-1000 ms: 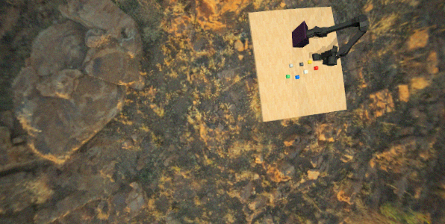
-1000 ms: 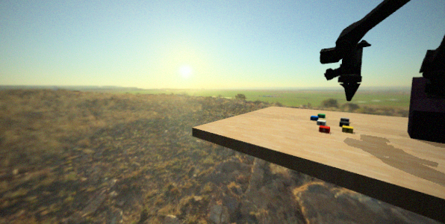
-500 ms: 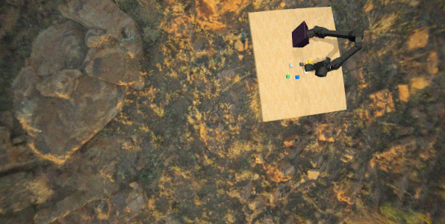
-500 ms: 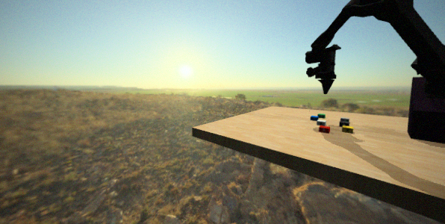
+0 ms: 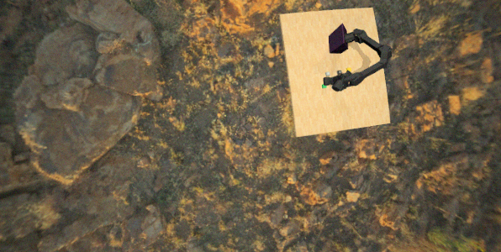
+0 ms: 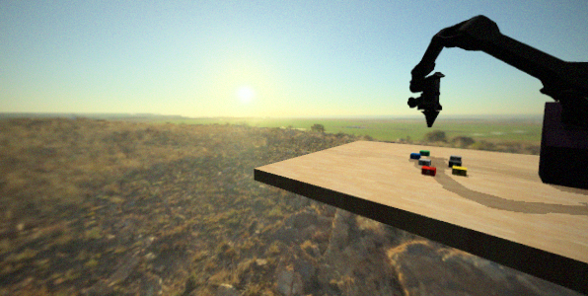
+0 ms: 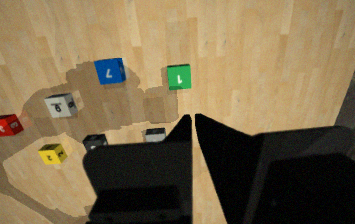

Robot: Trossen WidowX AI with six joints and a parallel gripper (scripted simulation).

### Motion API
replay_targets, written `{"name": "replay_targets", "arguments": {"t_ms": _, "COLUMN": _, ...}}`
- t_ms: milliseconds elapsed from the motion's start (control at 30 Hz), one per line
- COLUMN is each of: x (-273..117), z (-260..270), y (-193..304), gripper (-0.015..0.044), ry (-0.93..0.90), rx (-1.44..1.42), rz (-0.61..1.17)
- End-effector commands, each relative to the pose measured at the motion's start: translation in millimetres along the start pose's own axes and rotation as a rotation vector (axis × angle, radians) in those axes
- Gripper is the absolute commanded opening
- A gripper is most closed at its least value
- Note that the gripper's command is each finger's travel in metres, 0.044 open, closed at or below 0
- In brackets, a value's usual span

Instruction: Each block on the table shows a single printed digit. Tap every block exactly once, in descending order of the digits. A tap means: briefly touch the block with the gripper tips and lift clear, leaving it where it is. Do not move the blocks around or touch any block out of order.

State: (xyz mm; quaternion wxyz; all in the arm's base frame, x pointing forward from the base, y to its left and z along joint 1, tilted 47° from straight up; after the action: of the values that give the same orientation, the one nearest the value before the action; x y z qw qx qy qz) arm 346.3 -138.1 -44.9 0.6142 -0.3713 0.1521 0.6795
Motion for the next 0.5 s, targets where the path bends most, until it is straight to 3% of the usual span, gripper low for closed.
{"name": "replay_targets", "arguments": {"t_ms": 0, "x": 11.3, "z": -4.3, "y": -3.9, "gripper": 0.0020, "ry": 0.012, "rx": -0.022, "rz": -0.001}}
{"name": "replay_targets", "arguments": {"t_ms": 133, "x": 76.1, "z": -3.6, "y": -3.4, "gripper": 0.0020, "ry": 0.008, "rx": -0.022, "rz": -0.002}}
{"name": "replay_targets", "arguments": {"t_ms": 467, "x": 81.6, "z": -3.4, "y": -3.2, "gripper": 0.0020, "ry": 0.007, "rx": -0.022, "rz": -0.002}}
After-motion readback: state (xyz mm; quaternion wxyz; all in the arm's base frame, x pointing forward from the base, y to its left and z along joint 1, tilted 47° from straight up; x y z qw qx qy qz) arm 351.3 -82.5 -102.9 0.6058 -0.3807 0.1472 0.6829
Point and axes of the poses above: the point midway between the two fingers, 35 mm back from their tips, its own x axis out along the fingers, its own z axis across the jaws, y = z × x, the point moved 6 cm from there along -x, back along the fingers, and after that the axes turned 14 degrees about -x, right-handed, at the moved point
